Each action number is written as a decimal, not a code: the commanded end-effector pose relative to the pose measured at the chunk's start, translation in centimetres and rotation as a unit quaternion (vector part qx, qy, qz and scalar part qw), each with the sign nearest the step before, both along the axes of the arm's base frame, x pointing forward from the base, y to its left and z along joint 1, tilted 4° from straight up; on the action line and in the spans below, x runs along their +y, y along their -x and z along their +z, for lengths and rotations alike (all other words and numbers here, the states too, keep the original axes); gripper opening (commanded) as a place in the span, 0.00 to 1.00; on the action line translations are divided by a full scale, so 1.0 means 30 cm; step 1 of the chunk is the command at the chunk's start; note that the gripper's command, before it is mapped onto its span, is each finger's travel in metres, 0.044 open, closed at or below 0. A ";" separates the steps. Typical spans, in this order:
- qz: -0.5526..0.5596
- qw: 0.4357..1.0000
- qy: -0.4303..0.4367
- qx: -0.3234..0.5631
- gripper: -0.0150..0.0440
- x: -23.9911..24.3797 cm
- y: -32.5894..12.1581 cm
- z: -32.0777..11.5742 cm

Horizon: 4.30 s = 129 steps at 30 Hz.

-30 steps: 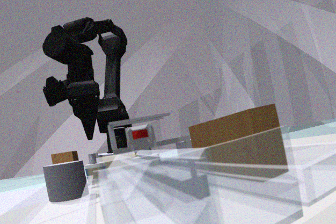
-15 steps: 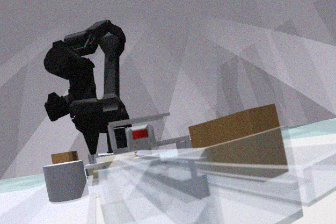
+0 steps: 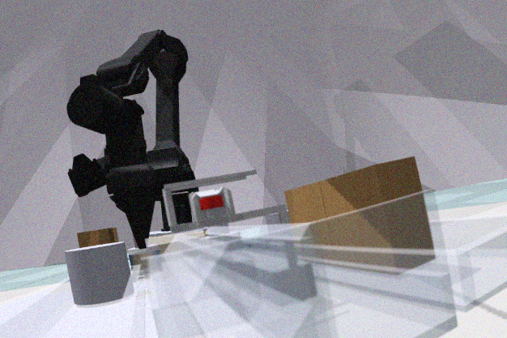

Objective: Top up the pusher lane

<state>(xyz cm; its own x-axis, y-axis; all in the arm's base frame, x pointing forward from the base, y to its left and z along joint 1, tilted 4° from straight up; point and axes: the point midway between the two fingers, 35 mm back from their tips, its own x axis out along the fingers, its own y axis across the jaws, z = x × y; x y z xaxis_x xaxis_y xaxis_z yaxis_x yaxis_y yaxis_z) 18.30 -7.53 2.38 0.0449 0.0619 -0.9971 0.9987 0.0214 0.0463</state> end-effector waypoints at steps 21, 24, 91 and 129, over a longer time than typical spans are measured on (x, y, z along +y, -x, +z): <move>-0.002 1.000 0.000 0.007 0.54 0.005 0.009 -0.052; -0.002 1.000 0.000 0.007 0.48 0.005 0.009 -0.052; 0.694 0.718 0.027 -0.045 0.25 0.275 -0.322 0.136; 0.694 0.718 0.027 -0.045 0.25 0.280 -0.351 0.069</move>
<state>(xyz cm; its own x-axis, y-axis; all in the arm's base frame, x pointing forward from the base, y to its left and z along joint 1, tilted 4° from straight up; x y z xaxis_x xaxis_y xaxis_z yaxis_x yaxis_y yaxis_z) 28.57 0.91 4.50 0.0398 0.0724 -0.9966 0.0066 0.9973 0.0728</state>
